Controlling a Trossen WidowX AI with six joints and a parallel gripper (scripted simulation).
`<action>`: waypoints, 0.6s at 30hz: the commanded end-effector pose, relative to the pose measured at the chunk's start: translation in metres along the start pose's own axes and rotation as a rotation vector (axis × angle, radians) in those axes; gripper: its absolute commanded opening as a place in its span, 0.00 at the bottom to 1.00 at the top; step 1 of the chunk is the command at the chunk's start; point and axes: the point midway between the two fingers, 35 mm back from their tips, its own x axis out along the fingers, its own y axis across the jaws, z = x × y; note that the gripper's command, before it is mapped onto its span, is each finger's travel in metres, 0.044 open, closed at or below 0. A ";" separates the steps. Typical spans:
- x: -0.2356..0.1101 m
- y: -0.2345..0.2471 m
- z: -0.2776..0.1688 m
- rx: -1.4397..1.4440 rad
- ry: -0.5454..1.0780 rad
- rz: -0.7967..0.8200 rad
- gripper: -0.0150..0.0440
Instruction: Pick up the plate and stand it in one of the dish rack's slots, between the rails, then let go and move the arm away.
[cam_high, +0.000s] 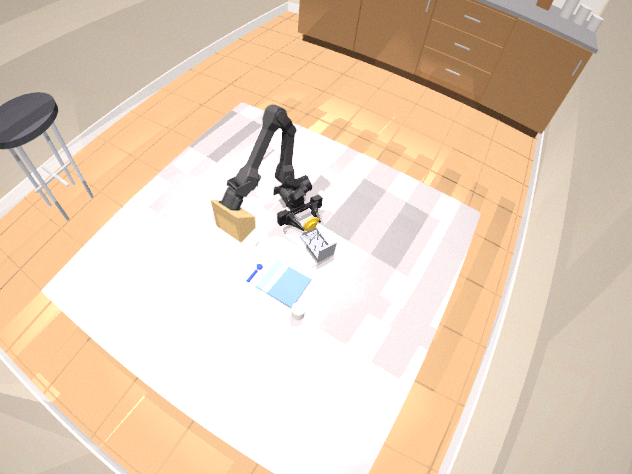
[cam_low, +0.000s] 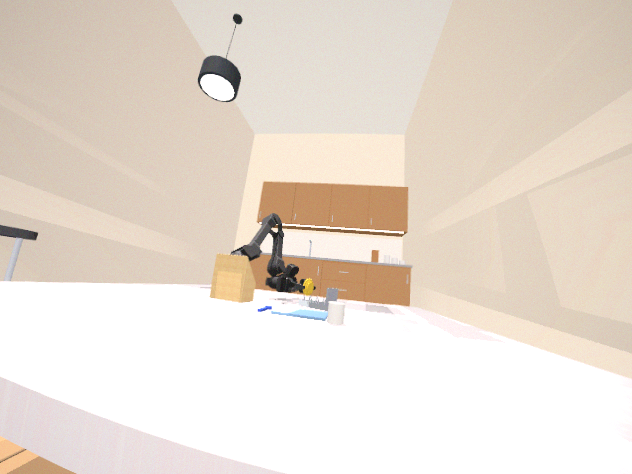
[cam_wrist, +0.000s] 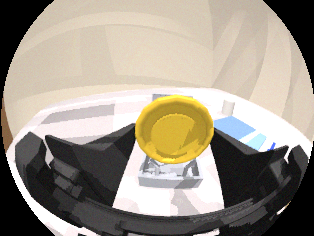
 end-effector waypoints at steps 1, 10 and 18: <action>0.004 -0.001 -0.001 -0.002 -0.002 -0.002 0.25; 0.015 -0.002 0.000 0.001 0.000 0.000 0.25; 0.018 -0.002 -0.020 0.009 0.002 0.004 0.25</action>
